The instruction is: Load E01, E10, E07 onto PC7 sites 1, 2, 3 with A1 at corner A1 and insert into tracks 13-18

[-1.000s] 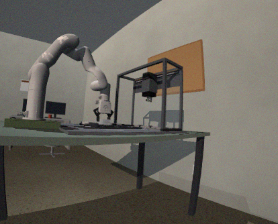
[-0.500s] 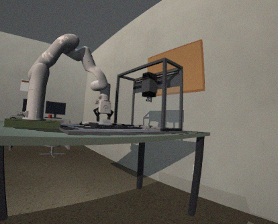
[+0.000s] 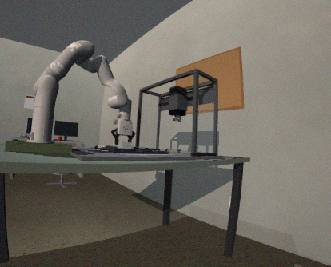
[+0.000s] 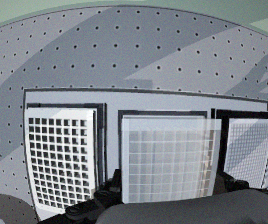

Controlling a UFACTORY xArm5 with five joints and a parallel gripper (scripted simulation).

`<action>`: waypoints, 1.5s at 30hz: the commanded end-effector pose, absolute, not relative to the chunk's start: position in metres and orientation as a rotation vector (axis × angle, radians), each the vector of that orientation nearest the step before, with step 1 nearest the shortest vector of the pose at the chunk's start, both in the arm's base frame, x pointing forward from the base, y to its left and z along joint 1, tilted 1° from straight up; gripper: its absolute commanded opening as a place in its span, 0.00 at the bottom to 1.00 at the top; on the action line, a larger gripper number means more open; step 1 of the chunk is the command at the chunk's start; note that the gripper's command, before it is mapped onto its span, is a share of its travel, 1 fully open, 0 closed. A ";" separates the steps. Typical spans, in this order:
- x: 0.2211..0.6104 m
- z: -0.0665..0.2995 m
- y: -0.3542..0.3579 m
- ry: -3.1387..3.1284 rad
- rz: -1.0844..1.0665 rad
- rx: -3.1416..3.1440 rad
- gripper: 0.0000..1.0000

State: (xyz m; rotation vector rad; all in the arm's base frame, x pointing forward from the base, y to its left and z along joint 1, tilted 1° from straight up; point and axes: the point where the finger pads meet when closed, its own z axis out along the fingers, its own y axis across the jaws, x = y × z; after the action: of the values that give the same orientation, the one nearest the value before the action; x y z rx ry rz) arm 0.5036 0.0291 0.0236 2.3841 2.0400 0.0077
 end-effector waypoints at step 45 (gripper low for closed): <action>0.505 0.047 0.029 2.048 0.031 2.394 0.00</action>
State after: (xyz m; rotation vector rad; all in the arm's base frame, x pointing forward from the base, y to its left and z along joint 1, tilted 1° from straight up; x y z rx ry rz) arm 0.5050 0.0299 0.0449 2.3799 2.0408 0.0134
